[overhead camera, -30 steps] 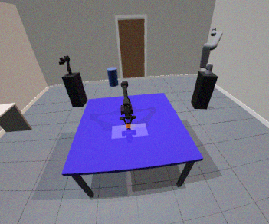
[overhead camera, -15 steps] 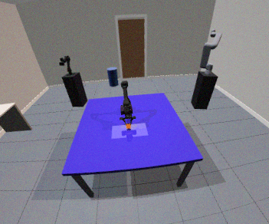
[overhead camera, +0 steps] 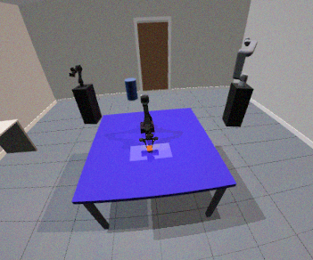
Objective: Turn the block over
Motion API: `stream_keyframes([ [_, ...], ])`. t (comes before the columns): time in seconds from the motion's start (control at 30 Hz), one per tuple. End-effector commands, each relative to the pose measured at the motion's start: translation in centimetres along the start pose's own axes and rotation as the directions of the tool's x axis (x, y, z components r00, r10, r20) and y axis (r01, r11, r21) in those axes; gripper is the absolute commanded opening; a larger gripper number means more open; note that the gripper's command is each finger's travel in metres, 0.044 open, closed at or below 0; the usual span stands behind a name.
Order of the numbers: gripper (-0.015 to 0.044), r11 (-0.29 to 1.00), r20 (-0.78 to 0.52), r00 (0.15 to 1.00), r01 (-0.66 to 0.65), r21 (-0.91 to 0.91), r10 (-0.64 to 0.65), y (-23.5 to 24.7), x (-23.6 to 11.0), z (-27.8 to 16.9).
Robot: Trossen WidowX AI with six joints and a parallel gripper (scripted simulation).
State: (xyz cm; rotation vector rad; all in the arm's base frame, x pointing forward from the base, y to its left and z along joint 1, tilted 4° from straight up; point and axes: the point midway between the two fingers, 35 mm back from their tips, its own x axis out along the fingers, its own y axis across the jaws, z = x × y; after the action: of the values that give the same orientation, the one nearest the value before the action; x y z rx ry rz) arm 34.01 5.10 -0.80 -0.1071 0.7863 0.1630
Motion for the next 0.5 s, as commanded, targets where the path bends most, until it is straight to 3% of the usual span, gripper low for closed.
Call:
stream_keyframes([
  [0.0, 0.0000, 1.000, 0.031, 1.000, -0.006, -0.005, 0.007, 0.1, 0.3, -1.0],
  [0.47, 0.0000, 1.000, 0.219, 0.976, -0.001, -0.013, 0.004, 0.1, -0.9, -1.7],
])
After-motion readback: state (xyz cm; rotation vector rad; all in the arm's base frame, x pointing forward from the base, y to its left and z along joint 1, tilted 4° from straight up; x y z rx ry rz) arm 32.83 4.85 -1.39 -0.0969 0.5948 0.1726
